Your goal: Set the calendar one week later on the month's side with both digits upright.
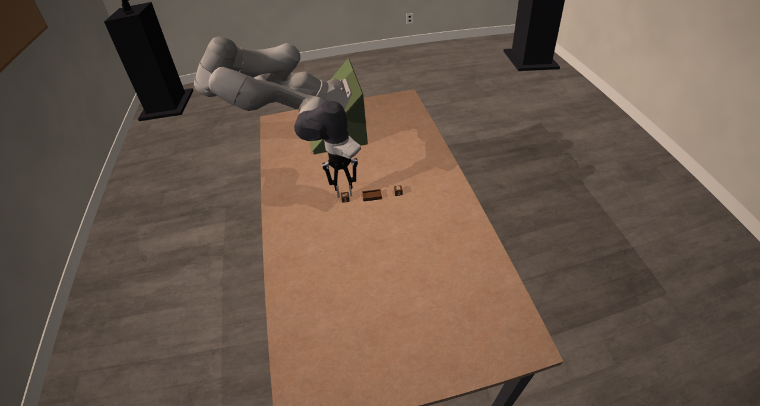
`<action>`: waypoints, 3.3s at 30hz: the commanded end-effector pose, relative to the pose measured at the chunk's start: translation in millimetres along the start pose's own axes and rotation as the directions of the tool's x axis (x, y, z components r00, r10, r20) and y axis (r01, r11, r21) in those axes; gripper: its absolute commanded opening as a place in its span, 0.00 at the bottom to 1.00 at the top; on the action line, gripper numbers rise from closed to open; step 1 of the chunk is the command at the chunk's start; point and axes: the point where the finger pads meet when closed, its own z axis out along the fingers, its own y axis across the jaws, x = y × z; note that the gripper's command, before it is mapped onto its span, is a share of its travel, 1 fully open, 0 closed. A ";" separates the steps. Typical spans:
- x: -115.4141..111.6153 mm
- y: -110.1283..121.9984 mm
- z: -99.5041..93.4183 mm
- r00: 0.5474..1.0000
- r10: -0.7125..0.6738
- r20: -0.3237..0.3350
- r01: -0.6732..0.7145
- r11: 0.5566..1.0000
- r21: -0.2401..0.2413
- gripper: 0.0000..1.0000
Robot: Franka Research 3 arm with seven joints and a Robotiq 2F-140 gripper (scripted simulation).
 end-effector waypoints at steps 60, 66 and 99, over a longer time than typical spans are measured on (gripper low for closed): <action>2.0 -0.5 17.2 1.000 0.013 -0.003 -0.013 1.000 0.004 0.16; 2.0 -0.5 17.2 1.000 0.013 -0.003 -0.013 1.000 0.004 0.16; 1.8 -0.3 -38.8 1.000 0.013 -0.003 -0.013 1.000 0.004 0.16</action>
